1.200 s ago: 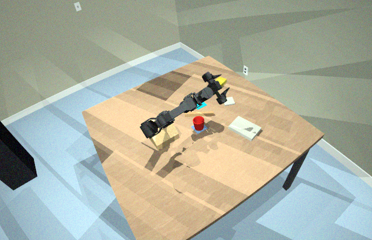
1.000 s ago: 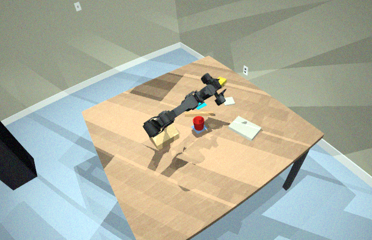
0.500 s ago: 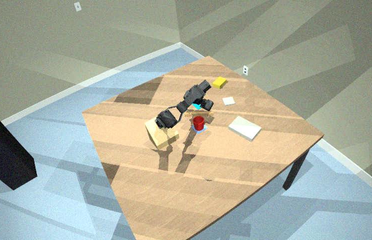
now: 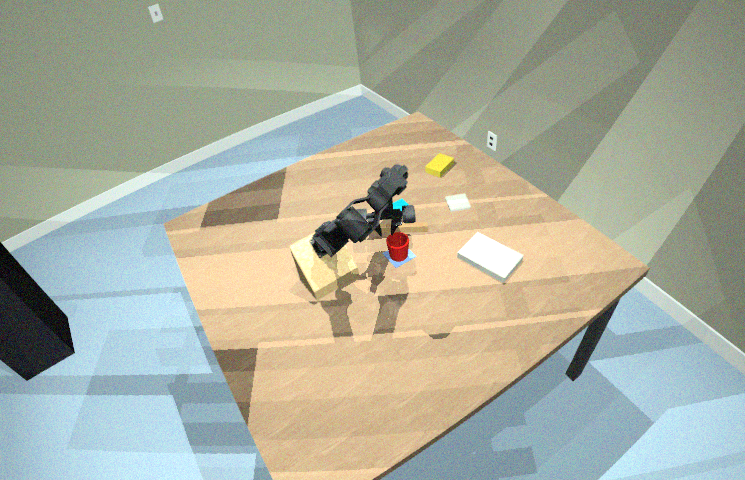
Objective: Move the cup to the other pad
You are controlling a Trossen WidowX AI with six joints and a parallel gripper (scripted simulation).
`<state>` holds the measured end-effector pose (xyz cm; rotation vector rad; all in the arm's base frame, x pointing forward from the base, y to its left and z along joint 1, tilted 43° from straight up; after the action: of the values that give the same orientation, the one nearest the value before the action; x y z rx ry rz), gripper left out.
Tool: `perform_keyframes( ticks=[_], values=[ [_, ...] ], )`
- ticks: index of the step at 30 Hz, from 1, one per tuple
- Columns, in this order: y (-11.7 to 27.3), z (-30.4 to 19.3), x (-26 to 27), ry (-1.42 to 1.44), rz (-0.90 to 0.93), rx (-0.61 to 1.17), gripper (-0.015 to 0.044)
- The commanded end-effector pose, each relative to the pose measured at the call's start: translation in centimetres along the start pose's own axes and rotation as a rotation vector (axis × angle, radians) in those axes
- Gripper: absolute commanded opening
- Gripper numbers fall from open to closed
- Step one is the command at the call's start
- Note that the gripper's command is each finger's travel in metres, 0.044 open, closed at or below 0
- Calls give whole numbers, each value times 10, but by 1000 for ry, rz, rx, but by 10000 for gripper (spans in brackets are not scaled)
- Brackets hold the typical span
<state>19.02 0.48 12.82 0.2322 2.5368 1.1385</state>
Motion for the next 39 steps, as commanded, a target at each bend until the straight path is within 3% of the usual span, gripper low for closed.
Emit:
perform_keyframes(
  ticks=[1,39],
  values=[
    [1,-1,-1,29,1,20,148],
    [-56,-2,-2,29,1,19,148]
  ],
)
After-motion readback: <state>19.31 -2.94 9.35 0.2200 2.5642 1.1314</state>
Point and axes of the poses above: the point midway between the two fingers, 35 mm back from their tips, its own y axis back along the fingers, its own x axis across the jaws, z = x × y, the point moved 9 cm from there along y, back along the fingers, and after that the axes turned 14 degrees about y, right-handed, at the moved point
